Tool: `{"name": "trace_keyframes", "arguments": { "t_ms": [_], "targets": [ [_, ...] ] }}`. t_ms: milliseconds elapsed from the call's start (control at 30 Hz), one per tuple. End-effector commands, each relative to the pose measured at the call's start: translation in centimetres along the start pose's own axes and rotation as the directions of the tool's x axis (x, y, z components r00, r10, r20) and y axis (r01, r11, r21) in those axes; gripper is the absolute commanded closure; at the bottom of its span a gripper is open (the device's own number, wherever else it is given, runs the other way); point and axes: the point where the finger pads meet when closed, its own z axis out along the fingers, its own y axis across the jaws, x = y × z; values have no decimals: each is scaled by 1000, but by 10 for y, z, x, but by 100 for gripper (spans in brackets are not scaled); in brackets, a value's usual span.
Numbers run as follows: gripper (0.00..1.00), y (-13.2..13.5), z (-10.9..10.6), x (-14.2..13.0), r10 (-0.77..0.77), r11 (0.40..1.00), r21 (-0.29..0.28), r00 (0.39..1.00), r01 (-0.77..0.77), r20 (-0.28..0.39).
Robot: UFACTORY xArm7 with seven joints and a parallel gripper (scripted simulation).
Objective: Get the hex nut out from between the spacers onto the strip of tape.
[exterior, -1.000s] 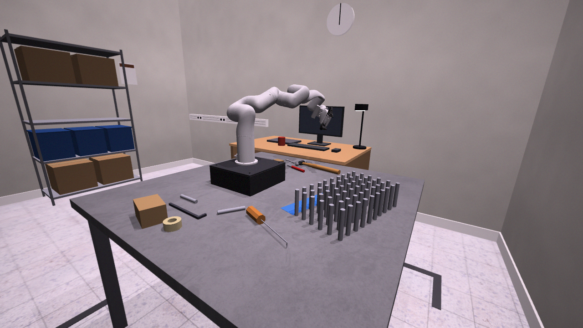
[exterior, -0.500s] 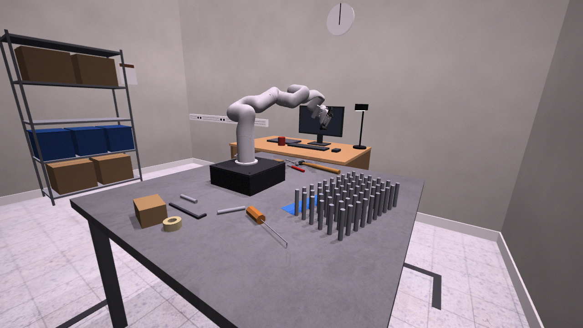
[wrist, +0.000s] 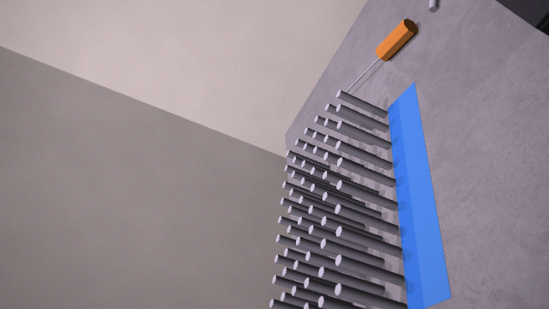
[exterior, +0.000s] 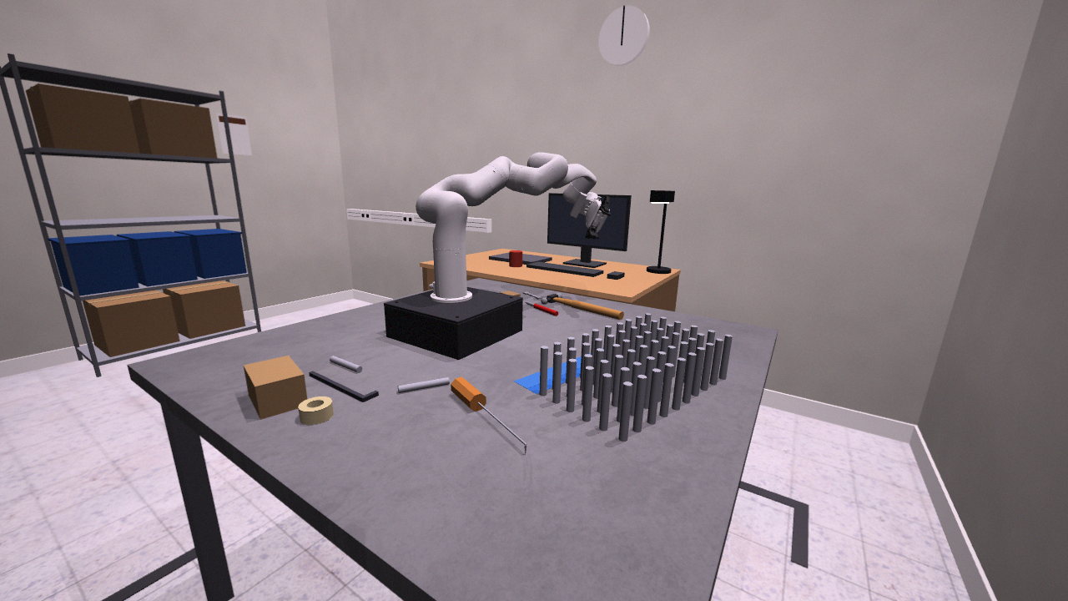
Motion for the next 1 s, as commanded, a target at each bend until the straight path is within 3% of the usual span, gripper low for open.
{"name": "trace_keyframes", "arguments": {
  "t_ms": [0, 300, 567, 667, 733, 967],
  "targets": [
    [0, -1, 8, 3, 18, 1000, -21, 1000, -18, -1],
    [0, 4, 33, 19, 61, 996, -67, 998, -62, -20],
    [0, 12, 76, 40, 126, 981, -144, 991, -132, -52],
    [0, 12, 76, 40, 126, 981, -144, 991, -132, -52],
    [0, 15, 99, 51, 158, 968, -184, 985, -168, -69],
    [0, 22, 140, 72, 215, 939, -252, 971, -235, -106]
  ]
}}
